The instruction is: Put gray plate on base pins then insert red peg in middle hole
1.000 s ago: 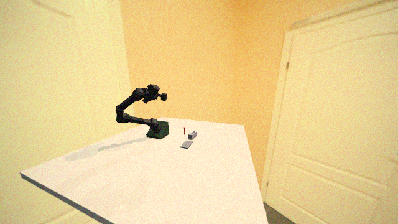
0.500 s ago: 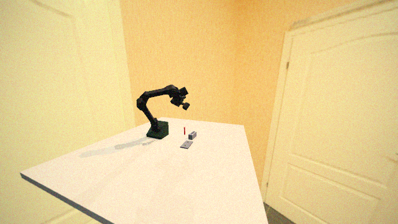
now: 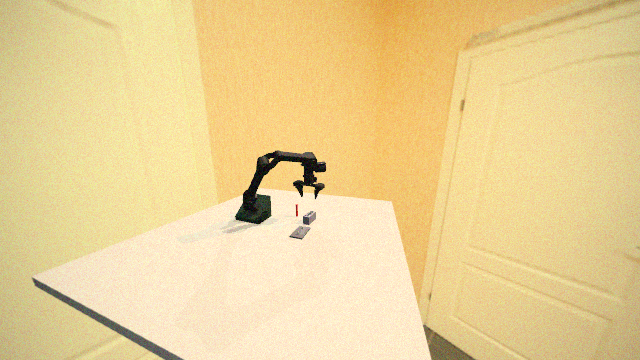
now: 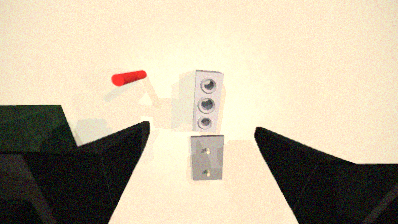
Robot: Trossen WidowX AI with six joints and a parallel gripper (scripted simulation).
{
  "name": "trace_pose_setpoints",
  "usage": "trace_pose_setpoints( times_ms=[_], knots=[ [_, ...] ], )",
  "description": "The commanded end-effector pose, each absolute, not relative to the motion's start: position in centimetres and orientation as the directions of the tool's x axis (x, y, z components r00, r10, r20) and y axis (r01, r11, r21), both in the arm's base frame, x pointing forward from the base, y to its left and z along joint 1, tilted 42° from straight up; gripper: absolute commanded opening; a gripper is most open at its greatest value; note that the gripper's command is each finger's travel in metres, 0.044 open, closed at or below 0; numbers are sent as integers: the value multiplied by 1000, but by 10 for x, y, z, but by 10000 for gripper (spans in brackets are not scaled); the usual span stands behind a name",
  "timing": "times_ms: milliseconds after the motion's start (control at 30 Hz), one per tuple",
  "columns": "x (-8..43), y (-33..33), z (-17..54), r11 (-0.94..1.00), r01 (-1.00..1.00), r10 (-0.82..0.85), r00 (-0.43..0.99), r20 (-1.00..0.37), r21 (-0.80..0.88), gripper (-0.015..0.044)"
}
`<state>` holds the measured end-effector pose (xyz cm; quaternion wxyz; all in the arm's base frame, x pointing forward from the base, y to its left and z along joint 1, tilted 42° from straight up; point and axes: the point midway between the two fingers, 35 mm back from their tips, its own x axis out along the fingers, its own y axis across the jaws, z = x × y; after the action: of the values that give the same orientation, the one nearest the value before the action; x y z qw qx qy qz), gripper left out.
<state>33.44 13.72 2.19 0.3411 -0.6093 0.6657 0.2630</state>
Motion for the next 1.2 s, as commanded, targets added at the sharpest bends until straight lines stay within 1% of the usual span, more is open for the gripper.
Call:
trace_pose_setpoints(
  times_ms=[0,133,300,1167],
  knots=[
    [342,132,24,100,-992,-657,-9,-754,-76,440],
    [343,126,17,100,-992,-657,-8,-754,-76,440],
    [342,90,-23,100,-992,-658,-8,-753,-78,440],
    [343,61,-54,100,-992,-659,-7,-752,-78,440]
  ],
)
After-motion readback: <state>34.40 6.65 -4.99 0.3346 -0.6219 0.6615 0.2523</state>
